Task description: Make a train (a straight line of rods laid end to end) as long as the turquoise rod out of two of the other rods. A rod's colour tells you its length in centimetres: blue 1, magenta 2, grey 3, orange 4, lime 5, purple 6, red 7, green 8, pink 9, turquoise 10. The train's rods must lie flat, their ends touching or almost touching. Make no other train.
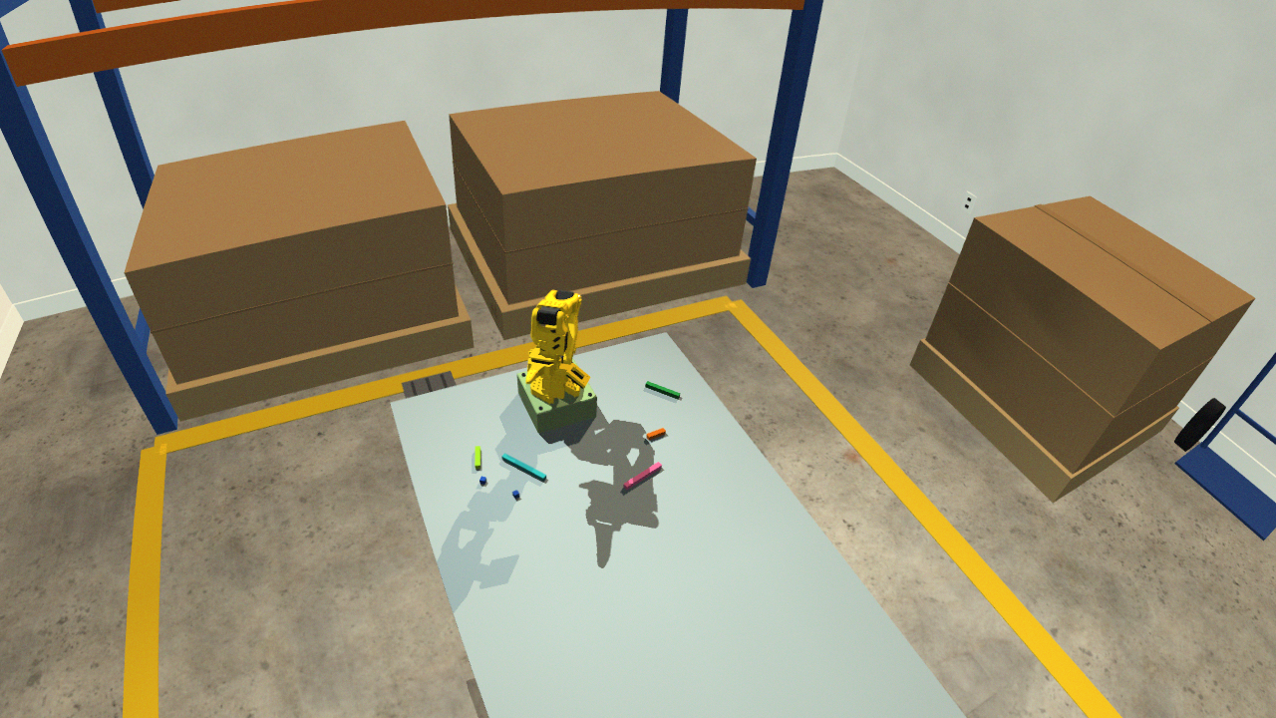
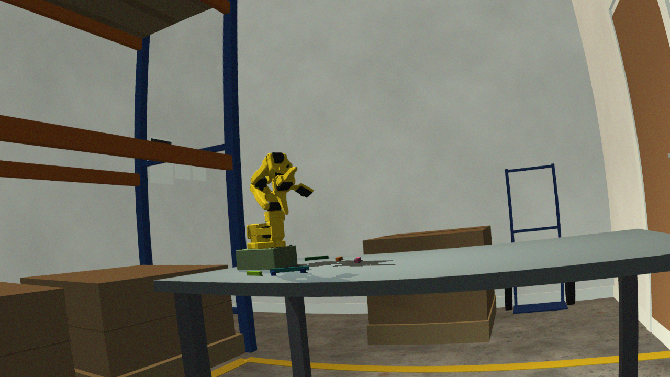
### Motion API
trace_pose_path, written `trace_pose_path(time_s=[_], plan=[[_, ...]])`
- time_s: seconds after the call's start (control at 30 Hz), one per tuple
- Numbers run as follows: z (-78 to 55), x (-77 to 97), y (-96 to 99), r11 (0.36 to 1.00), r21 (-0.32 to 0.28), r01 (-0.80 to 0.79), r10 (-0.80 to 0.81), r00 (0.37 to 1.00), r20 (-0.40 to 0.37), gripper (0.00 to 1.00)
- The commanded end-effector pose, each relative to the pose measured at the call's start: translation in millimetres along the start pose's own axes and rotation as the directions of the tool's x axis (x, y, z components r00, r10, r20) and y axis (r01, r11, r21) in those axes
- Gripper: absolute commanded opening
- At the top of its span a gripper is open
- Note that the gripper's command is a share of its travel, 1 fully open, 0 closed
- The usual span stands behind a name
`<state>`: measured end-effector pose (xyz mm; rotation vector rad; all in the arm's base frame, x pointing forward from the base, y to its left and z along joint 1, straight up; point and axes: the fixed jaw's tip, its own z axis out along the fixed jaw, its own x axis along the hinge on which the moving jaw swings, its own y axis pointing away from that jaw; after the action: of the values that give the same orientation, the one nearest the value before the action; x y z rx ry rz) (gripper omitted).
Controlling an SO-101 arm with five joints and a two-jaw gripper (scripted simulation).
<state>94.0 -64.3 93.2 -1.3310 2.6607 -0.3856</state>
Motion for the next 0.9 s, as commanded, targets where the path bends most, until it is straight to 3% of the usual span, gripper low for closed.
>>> trace_pose_path(time_s=[0.0, 0.23, 0.53, 0.67, 0.87], plan=[[1.7, -0.9, 2.9, 1.000, -0.017, -0.001, 0.001, 1.000, 0.003, 1.00], [1.6, -4.5, 3.2, 0.999, -0.017, 0.030, -0.030, 0.999, 0.012, 1.00], [1.0, -22.5, 6.1, 0.982, -0.014, 0.186, -0.185, 0.981, 0.059, 1.00], [-0.4, -38.7, 11.3, 0.945, -0.004, 0.328, -0.326, 0.940, 0.102, 1.00], [-4.2, -62.8, 24.8, 0.840, 0.025, 0.543, -0.539, 0.826, 0.168, 1.00]])
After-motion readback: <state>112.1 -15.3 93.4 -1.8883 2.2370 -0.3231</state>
